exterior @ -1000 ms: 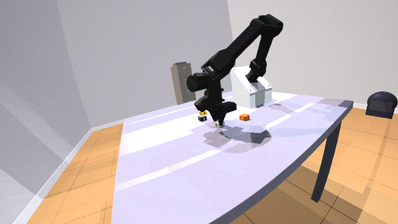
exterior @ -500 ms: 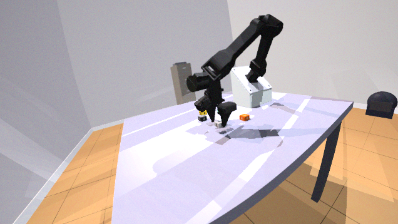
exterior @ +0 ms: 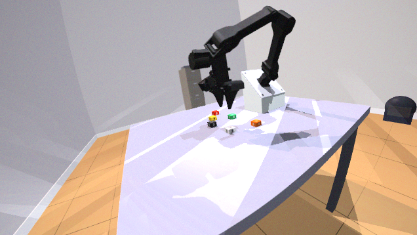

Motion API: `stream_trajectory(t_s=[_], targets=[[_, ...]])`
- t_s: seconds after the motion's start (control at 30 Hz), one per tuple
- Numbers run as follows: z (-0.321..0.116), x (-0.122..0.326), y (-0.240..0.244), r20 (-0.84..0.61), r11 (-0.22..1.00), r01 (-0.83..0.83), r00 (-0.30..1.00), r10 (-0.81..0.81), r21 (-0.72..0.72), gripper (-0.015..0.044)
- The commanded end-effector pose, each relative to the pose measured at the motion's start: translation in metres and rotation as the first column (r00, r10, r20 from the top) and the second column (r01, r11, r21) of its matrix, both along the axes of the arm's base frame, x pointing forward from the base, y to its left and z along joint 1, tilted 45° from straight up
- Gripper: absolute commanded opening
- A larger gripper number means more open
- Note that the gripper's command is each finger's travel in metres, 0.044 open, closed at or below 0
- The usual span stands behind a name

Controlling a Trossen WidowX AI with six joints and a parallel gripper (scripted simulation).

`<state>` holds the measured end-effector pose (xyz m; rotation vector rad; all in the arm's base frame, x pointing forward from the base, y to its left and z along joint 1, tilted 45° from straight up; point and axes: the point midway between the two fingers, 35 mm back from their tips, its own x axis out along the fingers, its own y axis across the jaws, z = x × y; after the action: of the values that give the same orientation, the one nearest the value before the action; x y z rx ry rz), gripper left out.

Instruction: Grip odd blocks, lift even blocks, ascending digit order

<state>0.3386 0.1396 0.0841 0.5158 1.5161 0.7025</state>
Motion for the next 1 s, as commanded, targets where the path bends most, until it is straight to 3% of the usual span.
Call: stream_trajectory(t_s=[0.0,0.07,0.4,0.77,0.97], targets=[[0.020,0.001,-0.015,0.013,1.000,-0.001,1.000,0.001,0.009,0.0164],[0.020,0.001,-0.015,0.013,1.000,-0.001,1.000,0.001,0.009,0.0120],[0.018,0.002,-0.018,0.014,1.000,-0.001,1.000,0.001,0.007,0.0120],[-0.112,-0.016,-0.152,0.013,1.000,-0.001,1.000,0.001,-0.005,0.0120],[-0.117,-0.018,-0.157,0.014,1.000,-0.001,1.000,0.001,-0.002,0.0120]])
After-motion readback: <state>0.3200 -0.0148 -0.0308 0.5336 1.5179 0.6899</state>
